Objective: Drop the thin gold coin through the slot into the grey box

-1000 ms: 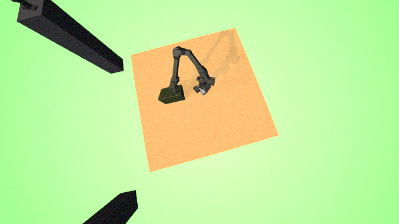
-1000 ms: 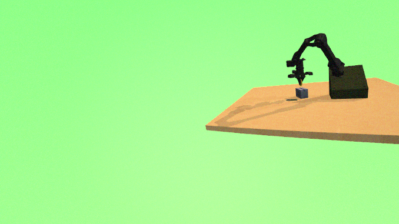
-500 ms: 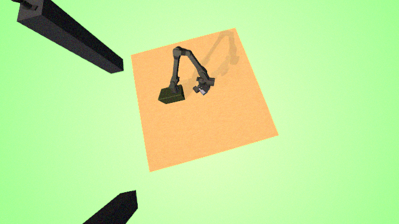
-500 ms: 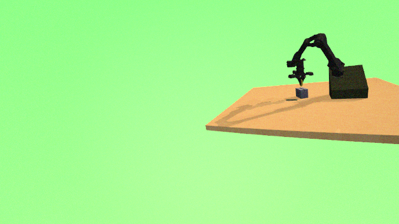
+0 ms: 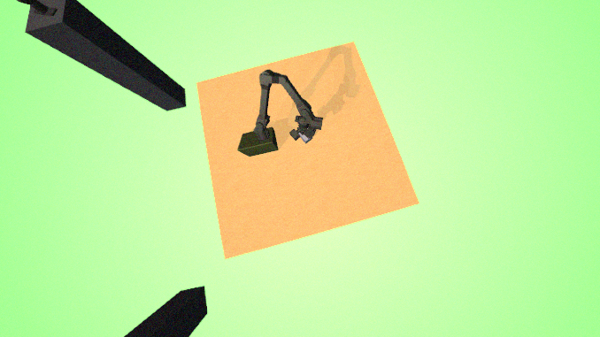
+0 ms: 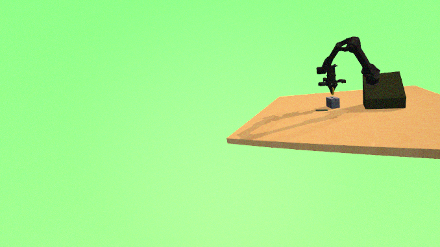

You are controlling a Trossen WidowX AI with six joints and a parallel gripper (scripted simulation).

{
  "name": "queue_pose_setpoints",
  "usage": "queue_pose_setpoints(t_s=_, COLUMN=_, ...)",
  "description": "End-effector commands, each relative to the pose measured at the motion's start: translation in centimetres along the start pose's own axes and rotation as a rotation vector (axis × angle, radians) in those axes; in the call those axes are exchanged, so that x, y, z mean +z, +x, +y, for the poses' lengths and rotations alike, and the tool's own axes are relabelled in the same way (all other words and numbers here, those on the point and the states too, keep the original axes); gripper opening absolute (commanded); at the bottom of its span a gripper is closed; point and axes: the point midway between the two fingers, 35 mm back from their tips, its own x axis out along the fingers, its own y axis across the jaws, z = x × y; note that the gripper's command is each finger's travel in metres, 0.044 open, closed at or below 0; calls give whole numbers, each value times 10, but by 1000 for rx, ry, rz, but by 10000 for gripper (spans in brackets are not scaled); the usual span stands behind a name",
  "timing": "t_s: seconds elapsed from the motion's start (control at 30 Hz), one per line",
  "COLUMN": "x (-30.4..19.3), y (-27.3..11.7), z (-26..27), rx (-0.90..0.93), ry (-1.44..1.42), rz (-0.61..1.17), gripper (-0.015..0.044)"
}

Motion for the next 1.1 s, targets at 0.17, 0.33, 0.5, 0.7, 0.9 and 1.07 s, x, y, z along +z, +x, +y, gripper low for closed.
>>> queue_pose_setpoints(t_s=0.17, x=0, y=4, z=0, rx=0, ry=3, rz=0, gripper=0)
queue_pose_setpoints(t_s=0.33, x=-1, y=6, z=-1, rx=0, ry=9, rz=0, gripper=0)
queue_pose_setpoints(t_s=0.5, x=-1, y=7, z=-2, rx=0, ry=8, rz=0, gripper=0)
queue_pose_setpoints(t_s=0.7, x=-1, y=10, z=-1, rx=0, ry=6, rz=0, gripper=0)
queue_pose_setpoints(t_s=0.9, x=0, y=12, z=-1, rx=0, ry=7, rz=0, gripper=0)
queue_pose_setpoints(t_s=1.07, x=0, y=13, z=-1, rx=0, ry=8, rz=0, gripper=0)
